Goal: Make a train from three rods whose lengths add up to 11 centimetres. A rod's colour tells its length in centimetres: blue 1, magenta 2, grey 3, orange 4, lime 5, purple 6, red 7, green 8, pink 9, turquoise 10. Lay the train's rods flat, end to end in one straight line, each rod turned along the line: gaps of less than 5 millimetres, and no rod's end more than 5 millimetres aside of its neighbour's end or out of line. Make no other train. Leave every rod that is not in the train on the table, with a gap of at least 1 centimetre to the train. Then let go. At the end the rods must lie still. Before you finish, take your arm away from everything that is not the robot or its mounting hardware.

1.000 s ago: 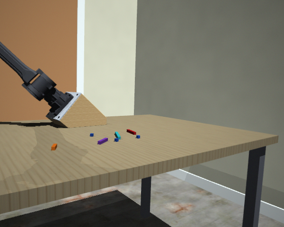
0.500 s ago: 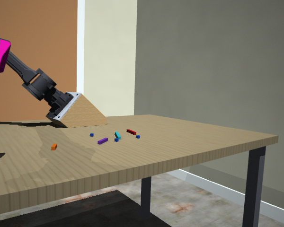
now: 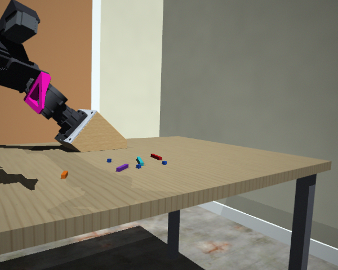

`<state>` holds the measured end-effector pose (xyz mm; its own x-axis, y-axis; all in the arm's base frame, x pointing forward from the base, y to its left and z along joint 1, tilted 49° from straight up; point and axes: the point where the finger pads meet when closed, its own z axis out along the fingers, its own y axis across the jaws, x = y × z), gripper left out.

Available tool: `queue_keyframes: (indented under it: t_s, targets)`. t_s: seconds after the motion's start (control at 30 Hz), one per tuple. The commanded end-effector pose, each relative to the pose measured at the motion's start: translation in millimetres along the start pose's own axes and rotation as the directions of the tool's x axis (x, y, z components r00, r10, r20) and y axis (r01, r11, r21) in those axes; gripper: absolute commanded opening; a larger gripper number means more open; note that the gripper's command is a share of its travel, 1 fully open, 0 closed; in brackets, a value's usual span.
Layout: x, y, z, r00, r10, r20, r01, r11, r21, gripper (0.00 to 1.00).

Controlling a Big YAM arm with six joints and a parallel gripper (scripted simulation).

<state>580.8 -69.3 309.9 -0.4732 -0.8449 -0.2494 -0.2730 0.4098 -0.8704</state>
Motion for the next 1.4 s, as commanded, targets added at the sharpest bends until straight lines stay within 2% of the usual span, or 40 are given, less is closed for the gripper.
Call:
queue_keyframes:
  t_s: [0.0,0.13,0.17,0.37,0.4,0.57,0.6,0.63,0.67,0.93,0.97,1.1,1.13,1.17,1.2,1.27,1.37]
  targets:
    - [-12.3,-22.7,-10.9,1.000,-0.004,0.026,0.003,0.999,0.038,1.00]
    - [-10.8,-17.5,-8.4,1.000,-0.006,0.022,0.006,1.000,0.029,1.00]
    - [-9.2,53.3,1.6,0.987,-0.160,-0.025,0.156,0.982,-0.109,1.00]
    - [-9.2,53.3,1.6,0.987,-0.160,-0.025,0.156,0.982,-0.109,1.00]
    - [-2.6,20.3,5.2,0.991,-0.127,-0.044,0.124,0.990,-0.064,1.00]
    - [-5.5,8.5,-3.4,0.993,-0.115,-0.032,0.114,0.993,-0.036,1.00]
    - [-14.5,13.3,-5.4,0.992,-0.123,-0.017,0.122,0.992,-0.041,1.00]
    - [-10.6,29.5,-4.6,0.991,-0.135,-0.020,0.133,0.989,-0.065,1.00]
    - [-8.0,35.0,-4.0,0.990,-0.138,-0.023,0.136,0.988,-0.074,1.00]
    - [-6.3,33.2,-1.9,0.991,-0.135,-0.027,0.132,0.989,-0.073,1.00]
    - [-1.9,101.9,1.1,0.948,-0.315,-0.051,0.298,0.930,-0.217,1.00]
    - [-2.1,102.1,1.1,0.948,-0.315,-0.050,0.297,0.930,-0.217,1.00]
    - [5.8,95.7,4.2,0.950,-0.305,-0.066,0.285,0.934,-0.214,1.00]
    - [3.0,70.3,7.0,0.957,-0.281,-0.075,0.264,0.948,-0.178,1.00]
    - [3.0,70.3,7.0,0.957,-0.281,-0.075,0.264,0.948,-0.178,1.00]
    - [-0.7,55.1,-1.7,0.963,-0.263,-0.067,0.251,0.958,-0.140,1.00]
    - [-5.6,66.1,-2.6,0.960,-0.275,-0.055,0.264,0.952,-0.153,1.00]
